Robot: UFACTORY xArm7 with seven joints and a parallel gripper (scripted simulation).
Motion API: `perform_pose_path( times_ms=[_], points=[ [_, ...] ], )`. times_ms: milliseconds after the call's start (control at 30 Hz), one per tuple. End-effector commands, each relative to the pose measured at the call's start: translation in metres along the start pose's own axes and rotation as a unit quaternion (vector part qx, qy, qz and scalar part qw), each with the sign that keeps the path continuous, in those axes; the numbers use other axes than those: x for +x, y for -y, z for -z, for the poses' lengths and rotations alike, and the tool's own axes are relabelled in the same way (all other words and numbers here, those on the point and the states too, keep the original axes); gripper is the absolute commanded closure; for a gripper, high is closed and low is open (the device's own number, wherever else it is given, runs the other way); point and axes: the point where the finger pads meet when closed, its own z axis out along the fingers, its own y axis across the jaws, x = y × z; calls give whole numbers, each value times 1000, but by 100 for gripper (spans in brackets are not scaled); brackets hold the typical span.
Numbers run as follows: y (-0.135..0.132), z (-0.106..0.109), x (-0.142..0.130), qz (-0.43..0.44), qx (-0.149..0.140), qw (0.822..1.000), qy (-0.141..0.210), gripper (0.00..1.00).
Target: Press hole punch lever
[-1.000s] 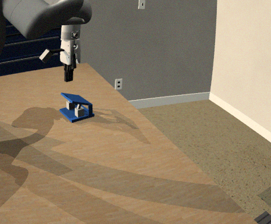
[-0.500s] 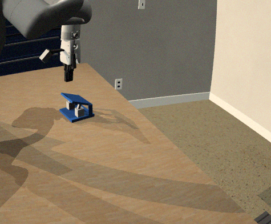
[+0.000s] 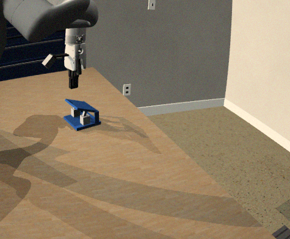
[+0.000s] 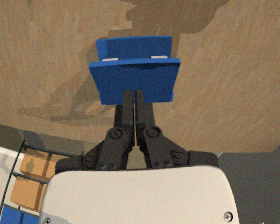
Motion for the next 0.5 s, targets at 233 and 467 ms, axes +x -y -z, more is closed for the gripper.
perform_pose_path(
  times_ms=[233, 467],
  points=[
    [-1, -12, -1, 0, -1, 1000, 2, 100],
    [-1, -24, -1, 0, -1, 1000, 2, 100]
  ],
)
